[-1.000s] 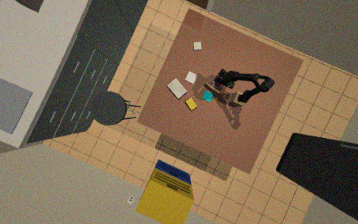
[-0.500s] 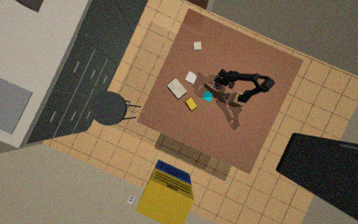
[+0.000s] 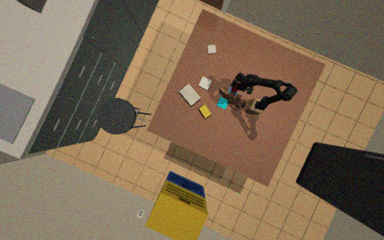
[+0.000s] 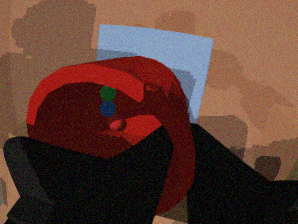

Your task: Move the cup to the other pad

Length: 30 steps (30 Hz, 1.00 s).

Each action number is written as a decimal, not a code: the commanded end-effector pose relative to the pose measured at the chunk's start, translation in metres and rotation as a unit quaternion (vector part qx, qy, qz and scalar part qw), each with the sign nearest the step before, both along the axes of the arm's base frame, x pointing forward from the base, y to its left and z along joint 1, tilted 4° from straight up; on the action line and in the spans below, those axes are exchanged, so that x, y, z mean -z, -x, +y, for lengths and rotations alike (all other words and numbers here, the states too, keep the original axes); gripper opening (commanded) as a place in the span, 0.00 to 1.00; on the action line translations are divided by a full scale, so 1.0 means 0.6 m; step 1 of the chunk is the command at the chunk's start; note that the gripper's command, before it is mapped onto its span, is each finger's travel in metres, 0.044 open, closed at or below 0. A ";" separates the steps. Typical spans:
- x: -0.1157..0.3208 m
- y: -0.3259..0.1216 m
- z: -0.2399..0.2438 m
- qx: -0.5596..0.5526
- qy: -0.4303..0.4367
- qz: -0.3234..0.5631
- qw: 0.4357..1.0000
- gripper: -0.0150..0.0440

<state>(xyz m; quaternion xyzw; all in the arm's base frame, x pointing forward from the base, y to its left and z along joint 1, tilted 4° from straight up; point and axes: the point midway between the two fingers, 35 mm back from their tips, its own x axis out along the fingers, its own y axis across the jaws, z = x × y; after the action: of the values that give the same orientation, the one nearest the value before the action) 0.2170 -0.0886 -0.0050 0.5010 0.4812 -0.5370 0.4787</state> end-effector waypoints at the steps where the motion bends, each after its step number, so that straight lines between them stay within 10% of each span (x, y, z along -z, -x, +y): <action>1: -0.032 -0.004 0.000 0.000 0.002 -0.003 1.000 0.25; 30: -0.075 -0.004 0.003 -0.001 0.001 -0.002 1.000 0.25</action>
<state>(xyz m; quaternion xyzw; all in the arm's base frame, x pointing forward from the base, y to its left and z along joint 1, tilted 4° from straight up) 0.2193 -0.0867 0.0401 0.5011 0.4803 -0.5359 0.4807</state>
